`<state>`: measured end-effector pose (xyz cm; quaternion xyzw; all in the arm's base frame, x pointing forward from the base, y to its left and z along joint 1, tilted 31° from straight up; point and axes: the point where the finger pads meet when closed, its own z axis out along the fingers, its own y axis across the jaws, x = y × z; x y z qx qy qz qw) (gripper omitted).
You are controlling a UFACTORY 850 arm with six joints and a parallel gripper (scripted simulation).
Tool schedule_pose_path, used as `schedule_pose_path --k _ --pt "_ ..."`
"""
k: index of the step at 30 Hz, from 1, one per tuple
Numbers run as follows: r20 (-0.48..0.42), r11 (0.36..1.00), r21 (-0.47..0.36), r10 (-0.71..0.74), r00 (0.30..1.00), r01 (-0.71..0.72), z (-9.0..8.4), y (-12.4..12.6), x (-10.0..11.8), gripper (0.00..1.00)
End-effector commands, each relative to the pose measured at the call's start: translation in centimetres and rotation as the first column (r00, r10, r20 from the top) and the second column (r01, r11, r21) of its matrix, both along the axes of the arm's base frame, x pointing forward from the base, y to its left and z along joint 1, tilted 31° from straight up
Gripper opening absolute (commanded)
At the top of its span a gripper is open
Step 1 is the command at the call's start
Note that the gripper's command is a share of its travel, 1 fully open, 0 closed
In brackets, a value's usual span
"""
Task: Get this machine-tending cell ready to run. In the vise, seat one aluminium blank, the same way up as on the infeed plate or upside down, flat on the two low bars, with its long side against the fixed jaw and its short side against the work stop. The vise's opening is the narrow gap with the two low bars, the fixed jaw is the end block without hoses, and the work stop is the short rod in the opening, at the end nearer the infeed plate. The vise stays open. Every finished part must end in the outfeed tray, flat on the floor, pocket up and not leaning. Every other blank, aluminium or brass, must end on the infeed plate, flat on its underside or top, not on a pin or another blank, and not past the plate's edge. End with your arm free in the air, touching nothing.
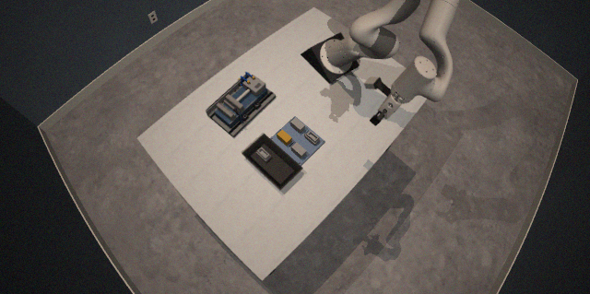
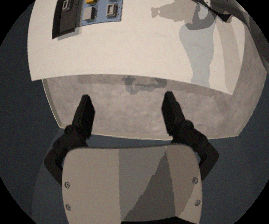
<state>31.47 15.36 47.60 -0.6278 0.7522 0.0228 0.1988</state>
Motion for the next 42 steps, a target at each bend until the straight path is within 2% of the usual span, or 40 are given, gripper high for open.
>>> schedule_pose_path --k 1,18,21,26,28,29,31,32,34,35,36,38,40,41,42 --pt "0.002 1.0 0.001 0.0 1.0 0.0 0.1 0.0 0.0 1.0" --pt "0.001 1.0 0.001 0.0 1.0 0.0 0.1 0.0 0.0 1.0" --pt "-0.006 1.0 0.003 0.008 1.0 -0.008 -0.4 0.0 0.5 1.0" --pt "-0.047 0.998 0.031 0.052 0.998 -0.051 -3.4 -0.7 3.4 1.0" --pt "-0.05 0.998 0.035 0.055 0.997 -0.054 -3.6 -0.8 3.7 1.0" --pt "-0.059 0.997 0.046 0.066 0.996 -0.064 -4.6 -1.2 4.6 1.0" --pt "-0.06 0.997 0.047 0.067 0.996 -0.065 -4.7 -1.2 4.7 1.0" --pt "-0.068 0.995 0.062 0.079 0.995 -0.075 -5.9 -1.7 5.8 1.0" --pt "-0.068 0.995 0.062 0.079 0.995 -0.075 -5.9 -1.7 5.8 1.0" --pt "-0.075 0.993 0.078 0.089 0.993 -0.083 -7.2 -2.4 6.9 1.0" --pt "-0.075 0.993 0.078 0.089 0.993 -0.083 -7.2 -2.4 6.9 1.0" --pt "-0.078 0.992 0.094 0.097 0.992 -0.089 -8.4 -3.0 8.0 1.0" --pt "-0.078 0.991 0.095 0.097 0.992 -0.09 -8.6 -3.1 8.1 1.0" --pt "-0.08 0.989 0.111 0.103 0.991 -0.094 -9.9 -3.9 9.1 1.0" --pt "-0.08 0.989 0.113 0.103 0.991 -0.094 -10.0 -4.0 9.2 1.0"
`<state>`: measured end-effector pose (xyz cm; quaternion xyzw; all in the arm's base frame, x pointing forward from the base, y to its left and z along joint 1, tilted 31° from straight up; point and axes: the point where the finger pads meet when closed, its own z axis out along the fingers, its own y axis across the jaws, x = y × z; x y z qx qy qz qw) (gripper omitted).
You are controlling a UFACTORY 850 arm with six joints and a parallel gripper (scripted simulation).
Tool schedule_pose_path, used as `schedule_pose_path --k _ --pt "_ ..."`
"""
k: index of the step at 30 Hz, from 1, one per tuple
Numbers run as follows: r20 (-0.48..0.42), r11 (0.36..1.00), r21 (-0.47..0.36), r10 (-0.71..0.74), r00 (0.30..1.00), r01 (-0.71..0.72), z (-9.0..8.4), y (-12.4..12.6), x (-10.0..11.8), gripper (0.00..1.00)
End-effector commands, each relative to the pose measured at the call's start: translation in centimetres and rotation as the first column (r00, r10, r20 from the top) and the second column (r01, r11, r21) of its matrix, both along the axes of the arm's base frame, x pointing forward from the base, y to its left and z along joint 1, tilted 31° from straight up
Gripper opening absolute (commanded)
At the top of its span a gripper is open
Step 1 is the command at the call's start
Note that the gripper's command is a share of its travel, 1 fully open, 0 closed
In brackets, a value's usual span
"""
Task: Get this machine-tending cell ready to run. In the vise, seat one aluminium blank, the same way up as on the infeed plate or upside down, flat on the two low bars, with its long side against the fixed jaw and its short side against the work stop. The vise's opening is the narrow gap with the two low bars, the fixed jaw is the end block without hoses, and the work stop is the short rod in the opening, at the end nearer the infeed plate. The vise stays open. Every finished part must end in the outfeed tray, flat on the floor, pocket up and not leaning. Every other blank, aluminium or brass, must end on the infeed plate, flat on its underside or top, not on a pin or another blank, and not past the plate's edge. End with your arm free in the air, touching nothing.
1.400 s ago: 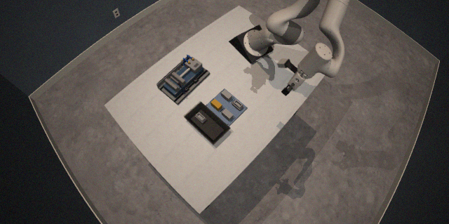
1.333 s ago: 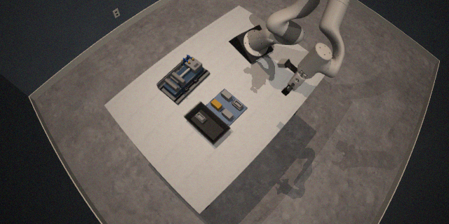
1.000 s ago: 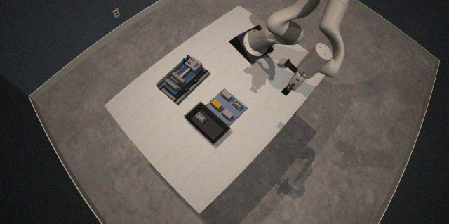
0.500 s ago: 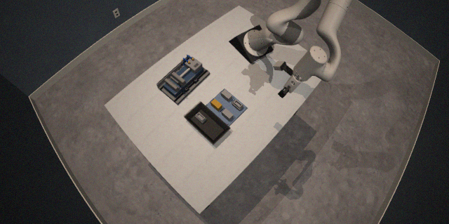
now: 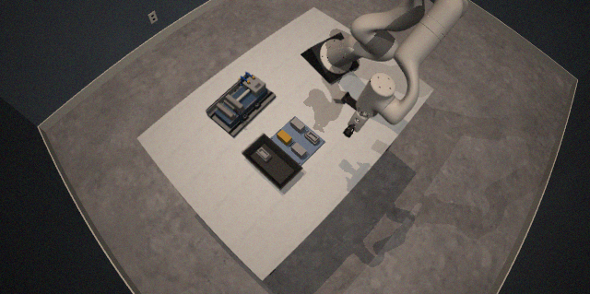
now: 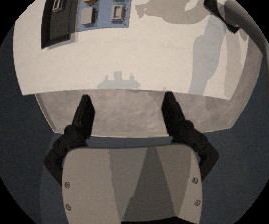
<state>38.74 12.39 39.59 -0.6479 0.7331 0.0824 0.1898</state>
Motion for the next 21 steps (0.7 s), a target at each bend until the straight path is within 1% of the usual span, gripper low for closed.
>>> schedule_pose_path --k 1,2,4,5,6,9,10,11,14,15,17,19,21 --pt "-0.006 0.999 0.038 0.02 1.0 -0.019 -2.0 -1.0 1.9 1.0" --pt "-0.007 0.998 0.052 0.022 1.0 -0.022 -3.2 -1.8 2.8 1.0" --pt "-0.007 0.998 0.055 0.022 1.0 -0.022 -3.5 -2.0 3.0 1.0" --pt "-0.006 0.998 0.067 0.023 1.0 -0.022 -4.5 -2.8 3.7 1.0" --pt "-0.006 0.997 0.071 0.023 1.0 -0.022 -4.9 -3.1 4.0 1.0" --pt "-0.006 0.997 0.071 0.023 1.0 -0.022 -4.9 -3.1 4.0 1.0" --pt "-0.003 0.996 0.085 0.021 1.0 -0.021 -6.3 -4.1 4.9 1.0" --pt "0.0 0.995 0.093 0.02 1.0 -0.02 -7.2 -4.8 5.4 1.0" --pt "0.001 0.995 0.097 0.019 1.0 -0.019 -7.6 -5.2 5.6 1.0" --pt "0.005 0.994 0.107 0.015 1.0 -0.016 -8.8 -6.1 6.2 1.0" --pt "0.009 0.993 0.115 0.011 1.0 -0.012 -9.8 -6.9 6.7 1.0" --pt "0.009 0.993 0.116 0.011 1.0 -0.012 -9.9 -7.0 6.7 1.0" --pt "0.016 0.992 0.126 0.004 1.0 -0.006 -11.5 -8.4 7.4 1.0"
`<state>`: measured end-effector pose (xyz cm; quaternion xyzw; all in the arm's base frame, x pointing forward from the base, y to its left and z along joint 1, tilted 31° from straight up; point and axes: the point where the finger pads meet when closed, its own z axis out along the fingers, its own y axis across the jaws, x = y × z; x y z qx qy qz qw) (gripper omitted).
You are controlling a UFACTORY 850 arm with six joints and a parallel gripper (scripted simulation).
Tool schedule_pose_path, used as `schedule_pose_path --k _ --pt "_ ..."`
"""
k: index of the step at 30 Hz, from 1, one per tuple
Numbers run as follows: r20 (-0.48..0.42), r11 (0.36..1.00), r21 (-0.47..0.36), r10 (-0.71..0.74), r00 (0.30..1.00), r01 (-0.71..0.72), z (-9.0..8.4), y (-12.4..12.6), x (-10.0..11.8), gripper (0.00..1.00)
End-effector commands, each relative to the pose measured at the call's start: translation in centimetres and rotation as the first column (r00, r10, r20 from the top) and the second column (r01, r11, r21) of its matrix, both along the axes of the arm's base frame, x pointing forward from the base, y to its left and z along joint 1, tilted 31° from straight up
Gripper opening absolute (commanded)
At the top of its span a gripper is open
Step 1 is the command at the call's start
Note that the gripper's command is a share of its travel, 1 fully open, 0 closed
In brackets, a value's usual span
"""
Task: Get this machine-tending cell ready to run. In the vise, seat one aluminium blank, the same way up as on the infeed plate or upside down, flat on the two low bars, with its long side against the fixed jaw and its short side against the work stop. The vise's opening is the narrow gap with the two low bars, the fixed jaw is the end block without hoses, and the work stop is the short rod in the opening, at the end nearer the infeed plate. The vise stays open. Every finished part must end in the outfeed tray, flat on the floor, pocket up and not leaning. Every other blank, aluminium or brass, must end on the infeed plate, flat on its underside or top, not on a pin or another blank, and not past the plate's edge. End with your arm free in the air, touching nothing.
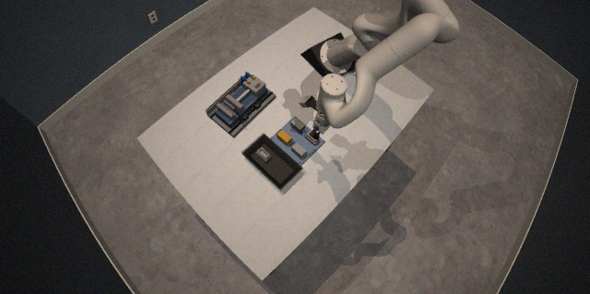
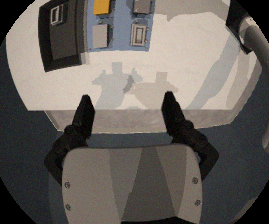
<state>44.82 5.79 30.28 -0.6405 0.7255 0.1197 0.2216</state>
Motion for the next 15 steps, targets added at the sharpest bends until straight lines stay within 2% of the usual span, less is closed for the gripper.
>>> schedule_pose_path --k 1,3,11,12,15 --pt "0.018 1.0 0.03 -0.007 1.0 0.007 -2.78 -2.3 1.47 1.0" --pt "0.021 0.999 0.033 -0.01 1.0 0.009 -3.33 -2.79 1.65 1.0" --pt "0.021 0.999 0.034 -0.011 1.0 0.01 -3.42 -2.87 1.68 1.0" --pt "0.021 0.999 0.034 -0.011 1.0 0.01 -3.42 -2.87 1.68 0.0" --pt "0.021 0.999 0.034 -0.011 1.0 0.01 -3.42 -2.87 1.68 0.0"
